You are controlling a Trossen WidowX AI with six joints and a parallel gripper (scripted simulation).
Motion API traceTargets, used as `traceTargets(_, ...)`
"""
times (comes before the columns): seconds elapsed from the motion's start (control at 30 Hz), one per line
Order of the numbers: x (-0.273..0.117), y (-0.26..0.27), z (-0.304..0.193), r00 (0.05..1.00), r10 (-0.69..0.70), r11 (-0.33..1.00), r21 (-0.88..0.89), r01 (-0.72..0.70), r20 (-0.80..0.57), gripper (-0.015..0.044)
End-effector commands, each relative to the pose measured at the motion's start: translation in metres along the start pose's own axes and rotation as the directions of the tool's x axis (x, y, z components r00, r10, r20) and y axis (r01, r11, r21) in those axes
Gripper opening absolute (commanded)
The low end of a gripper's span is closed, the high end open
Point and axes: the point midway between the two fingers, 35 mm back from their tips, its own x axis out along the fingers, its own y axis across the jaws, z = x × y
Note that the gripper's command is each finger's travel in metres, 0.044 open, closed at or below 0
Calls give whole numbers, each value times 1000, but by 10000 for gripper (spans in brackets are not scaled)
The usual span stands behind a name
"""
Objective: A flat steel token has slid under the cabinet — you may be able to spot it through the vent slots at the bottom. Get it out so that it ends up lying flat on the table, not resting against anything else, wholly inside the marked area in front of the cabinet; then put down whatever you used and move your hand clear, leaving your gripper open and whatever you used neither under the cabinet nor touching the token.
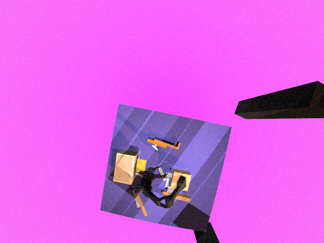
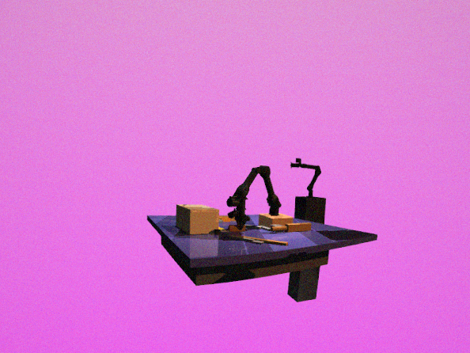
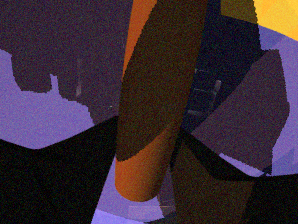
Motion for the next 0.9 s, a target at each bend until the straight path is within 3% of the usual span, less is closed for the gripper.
traceTargets(0.0,0,1,5,1000,2,1000,-3,-2,2,0)
traceTargets(0.87,-1,1,32,1000,2,1000,-3,-2,4,0)
